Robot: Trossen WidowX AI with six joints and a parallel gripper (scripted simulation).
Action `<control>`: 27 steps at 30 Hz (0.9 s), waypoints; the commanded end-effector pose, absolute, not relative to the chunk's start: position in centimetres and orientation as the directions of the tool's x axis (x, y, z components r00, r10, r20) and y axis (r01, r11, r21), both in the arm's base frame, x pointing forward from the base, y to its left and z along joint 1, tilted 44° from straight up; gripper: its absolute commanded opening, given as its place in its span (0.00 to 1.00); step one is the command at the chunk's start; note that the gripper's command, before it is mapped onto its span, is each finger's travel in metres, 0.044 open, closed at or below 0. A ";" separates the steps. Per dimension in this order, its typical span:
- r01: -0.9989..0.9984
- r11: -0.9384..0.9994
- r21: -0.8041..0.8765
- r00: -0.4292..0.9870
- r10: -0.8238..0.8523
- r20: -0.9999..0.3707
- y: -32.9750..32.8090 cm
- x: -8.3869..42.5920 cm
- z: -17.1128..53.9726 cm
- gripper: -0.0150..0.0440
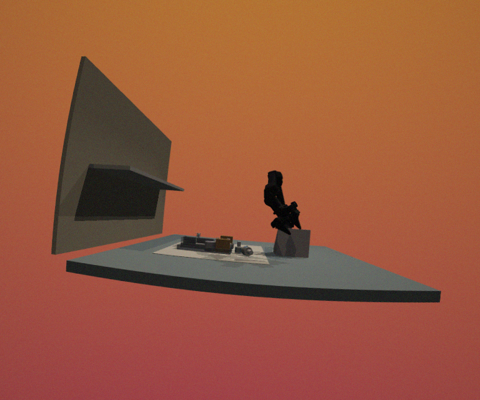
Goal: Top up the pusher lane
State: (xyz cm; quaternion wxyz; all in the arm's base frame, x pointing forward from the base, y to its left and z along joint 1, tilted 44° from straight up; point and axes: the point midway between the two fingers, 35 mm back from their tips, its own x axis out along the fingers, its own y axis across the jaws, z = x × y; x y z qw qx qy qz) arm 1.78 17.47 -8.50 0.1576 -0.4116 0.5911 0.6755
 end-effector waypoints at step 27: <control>0.039 0.731 -0.682 -0.013 -0.682 -0.731 6.1 27.5 -3.5 1.00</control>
